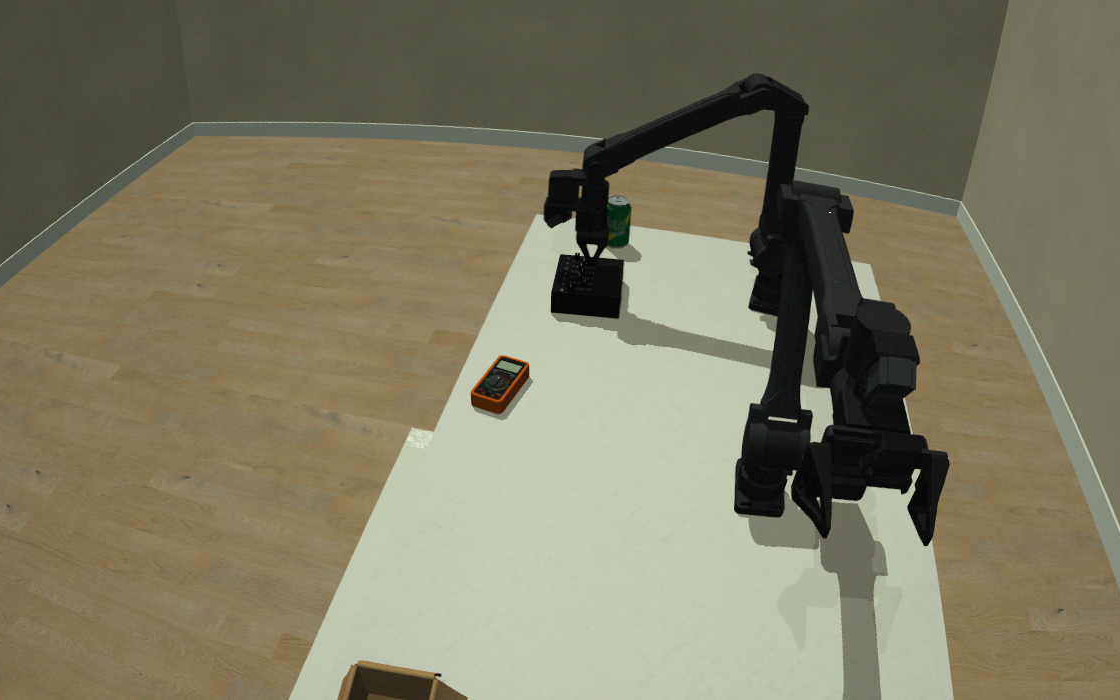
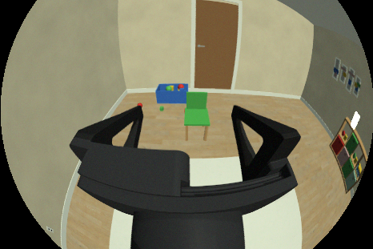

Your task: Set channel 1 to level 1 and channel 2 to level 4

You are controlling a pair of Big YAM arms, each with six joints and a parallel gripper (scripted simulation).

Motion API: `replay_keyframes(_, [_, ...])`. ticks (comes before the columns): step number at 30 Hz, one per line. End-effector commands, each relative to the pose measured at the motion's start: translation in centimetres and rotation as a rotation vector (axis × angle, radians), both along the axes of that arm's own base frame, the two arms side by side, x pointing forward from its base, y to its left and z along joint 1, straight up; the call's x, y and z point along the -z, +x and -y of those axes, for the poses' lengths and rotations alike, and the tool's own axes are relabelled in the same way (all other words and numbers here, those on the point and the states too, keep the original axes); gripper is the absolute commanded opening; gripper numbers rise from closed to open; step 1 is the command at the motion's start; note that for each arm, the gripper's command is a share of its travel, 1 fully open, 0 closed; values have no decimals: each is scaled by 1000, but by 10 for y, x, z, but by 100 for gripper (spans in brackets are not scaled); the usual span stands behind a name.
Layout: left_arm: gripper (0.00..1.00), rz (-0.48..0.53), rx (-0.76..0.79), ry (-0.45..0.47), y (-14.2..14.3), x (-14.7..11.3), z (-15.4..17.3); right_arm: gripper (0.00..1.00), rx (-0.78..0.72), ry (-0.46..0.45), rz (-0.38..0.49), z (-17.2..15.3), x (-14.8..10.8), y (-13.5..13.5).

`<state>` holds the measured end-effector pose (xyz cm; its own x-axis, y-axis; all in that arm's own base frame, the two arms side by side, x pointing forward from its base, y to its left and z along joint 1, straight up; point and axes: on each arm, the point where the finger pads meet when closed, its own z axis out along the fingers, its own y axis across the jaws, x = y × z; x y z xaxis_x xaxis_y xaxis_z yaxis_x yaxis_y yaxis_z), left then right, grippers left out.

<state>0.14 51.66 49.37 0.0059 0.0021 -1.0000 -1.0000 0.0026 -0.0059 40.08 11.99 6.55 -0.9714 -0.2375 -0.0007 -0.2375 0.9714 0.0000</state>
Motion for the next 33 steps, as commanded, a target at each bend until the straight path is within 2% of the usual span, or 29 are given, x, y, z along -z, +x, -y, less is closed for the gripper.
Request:
replay_keyframes(1, [100, -17, -10, 72, -4, -39, -6, 0, 2, 10, 36, -4, -13, 22])
replay_keyframes(33, [100, -17, -10, 72, -4, -39, -6, 0, 2, 11, 38, -4, -14, 26])
